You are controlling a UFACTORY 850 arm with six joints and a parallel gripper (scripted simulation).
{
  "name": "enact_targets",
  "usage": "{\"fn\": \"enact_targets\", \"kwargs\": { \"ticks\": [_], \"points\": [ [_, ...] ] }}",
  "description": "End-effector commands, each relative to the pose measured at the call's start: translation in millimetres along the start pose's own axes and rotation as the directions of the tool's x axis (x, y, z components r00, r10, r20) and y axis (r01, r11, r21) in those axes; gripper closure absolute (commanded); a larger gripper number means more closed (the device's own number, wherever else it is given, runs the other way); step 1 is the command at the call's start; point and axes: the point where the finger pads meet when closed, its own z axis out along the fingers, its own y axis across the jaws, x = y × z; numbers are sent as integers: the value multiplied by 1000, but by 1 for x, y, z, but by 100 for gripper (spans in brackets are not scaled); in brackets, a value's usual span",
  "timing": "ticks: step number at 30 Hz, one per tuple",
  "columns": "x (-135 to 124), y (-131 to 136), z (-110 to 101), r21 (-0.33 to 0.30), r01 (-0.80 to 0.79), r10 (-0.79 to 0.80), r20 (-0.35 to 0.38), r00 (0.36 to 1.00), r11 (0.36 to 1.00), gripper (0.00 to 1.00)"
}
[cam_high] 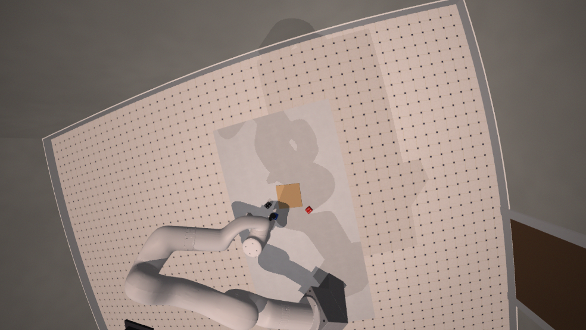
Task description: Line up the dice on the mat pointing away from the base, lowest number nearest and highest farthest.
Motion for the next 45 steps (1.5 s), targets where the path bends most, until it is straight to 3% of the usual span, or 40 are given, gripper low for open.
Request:
{"fn": "enact_targets", "kwargs": {
  "ticks": [1, 6, 9, 11, 13, 23, 25, 27, 30, 32, 33, 36, 37, 40, 42, 45],
  "points": [
    [0, 0, 2, 6, -173, 173, 9, 985, 985, 0],
    [0, 0, 5, 5, -337, 337, 10, 942, 942, 0],
    [0, 0, 5, 5, -346, 346, 10, 938, 938, 0],
    [0, 0, 7, 3, -471, 471, 10, 882, 882, 0],
    [0, 0, 7, 3, -493, 493, 10, 870, 870, 0],
    [0, 0, 13, -2, -772, 772, 11, 635, 635, 0],
    [0, 0, 13, -2, -772, 772, 11, 635, 635, 0],
    [0, 0, 15, -3, -846, 846, 11, 533, 533, 0],
    [-1, 0, 16, -4, -875, 875, 11, 483, 483, 0],
    [-1, 0, 17, -5, -920, 920, 10, 392, 392, 0],
    [-1, 0, 17, -5, -921, 921, 10, 389, 389, 0],
    [-1, 0, 19, -7, -963, 963, 10, 270, 270, 0],
    [-1, 0, 19, -7, -964, 964, 9, 268, 268, 0],
    [-1, -1, 21, -8, -984, 984, 9, 176, 176, 0],
    [-1, -1, 21, -8, -984, 984, 9, 176, 176, 0],
    [-1, -1, 22, -9, -993, 993, 8, 117, 117, 0]
  ]
}}
